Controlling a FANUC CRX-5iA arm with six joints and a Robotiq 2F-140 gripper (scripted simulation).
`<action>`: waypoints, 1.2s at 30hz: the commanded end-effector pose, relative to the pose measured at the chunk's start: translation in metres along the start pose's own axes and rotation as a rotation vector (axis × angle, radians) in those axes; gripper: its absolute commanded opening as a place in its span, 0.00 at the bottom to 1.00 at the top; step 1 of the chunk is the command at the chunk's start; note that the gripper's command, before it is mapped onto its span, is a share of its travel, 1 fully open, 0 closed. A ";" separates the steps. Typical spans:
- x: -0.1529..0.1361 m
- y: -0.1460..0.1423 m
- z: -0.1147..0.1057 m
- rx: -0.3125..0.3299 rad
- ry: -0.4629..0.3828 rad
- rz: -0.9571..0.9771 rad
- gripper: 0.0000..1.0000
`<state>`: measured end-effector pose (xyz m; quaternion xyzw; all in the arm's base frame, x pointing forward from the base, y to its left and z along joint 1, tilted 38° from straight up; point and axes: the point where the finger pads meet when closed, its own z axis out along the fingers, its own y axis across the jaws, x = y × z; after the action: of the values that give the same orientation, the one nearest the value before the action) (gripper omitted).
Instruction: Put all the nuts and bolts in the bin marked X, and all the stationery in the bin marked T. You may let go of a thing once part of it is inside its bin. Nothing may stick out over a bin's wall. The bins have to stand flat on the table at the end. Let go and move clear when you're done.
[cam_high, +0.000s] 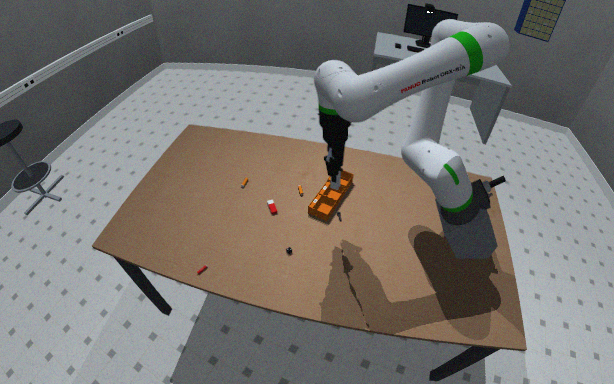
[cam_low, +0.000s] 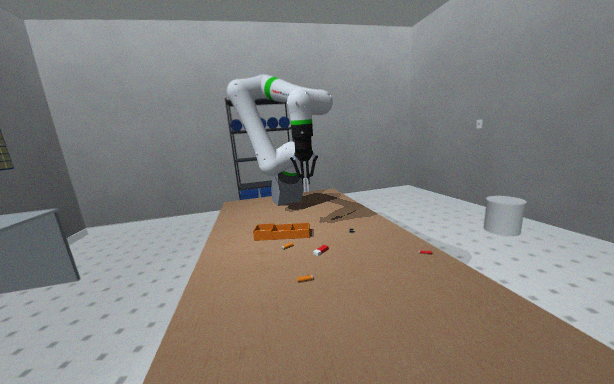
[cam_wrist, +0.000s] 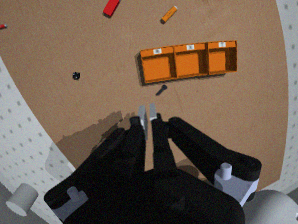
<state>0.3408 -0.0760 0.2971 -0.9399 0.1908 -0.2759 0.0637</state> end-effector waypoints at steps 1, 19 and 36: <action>0.005 0.010 0.005 0.000 0.049 -0.110 0.15; 0.012 0.039 0.020 -0.003 0.090 -0.156 0.15; 0.036 0.143 0.077 -0.003 0.090 -0.156 0.15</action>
<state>0.3540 -0.2016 0.2255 -0.9338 0.1444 -0.3270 -0.0157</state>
